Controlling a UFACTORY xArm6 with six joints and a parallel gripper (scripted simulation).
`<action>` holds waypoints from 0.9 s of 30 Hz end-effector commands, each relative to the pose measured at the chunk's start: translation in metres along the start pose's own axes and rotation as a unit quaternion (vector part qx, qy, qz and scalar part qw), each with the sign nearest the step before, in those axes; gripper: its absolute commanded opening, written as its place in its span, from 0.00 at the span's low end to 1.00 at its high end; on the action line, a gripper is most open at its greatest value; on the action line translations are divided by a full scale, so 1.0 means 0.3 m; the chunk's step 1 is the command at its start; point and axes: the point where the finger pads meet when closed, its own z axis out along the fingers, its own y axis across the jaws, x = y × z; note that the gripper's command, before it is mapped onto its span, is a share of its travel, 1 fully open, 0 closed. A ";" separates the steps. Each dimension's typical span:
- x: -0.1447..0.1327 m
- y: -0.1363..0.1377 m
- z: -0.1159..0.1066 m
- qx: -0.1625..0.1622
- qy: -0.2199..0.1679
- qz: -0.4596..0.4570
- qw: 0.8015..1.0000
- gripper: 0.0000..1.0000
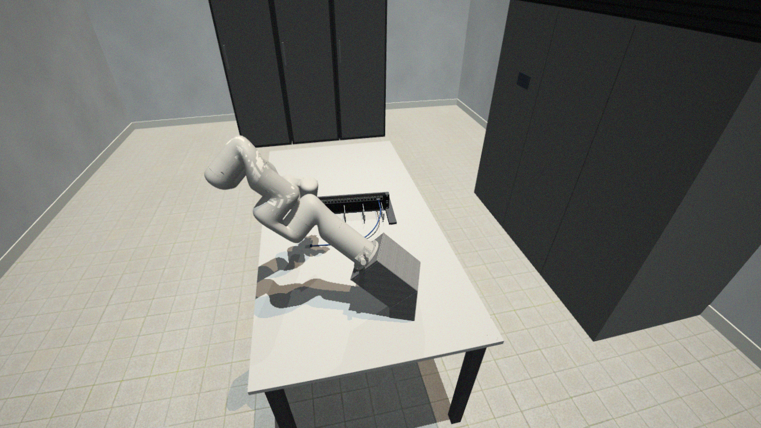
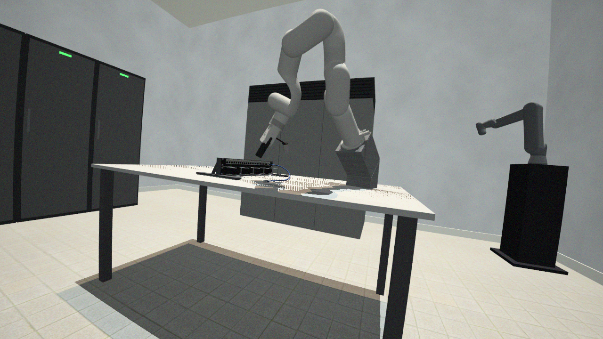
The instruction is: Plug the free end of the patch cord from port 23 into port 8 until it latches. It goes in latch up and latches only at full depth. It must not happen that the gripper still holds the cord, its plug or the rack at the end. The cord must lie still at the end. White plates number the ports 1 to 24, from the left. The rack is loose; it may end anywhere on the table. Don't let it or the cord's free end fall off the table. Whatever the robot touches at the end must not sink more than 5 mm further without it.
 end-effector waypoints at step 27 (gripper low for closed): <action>-0.077 -0.208 -0.171 0.169 -0.203 0.366 0.892 0.00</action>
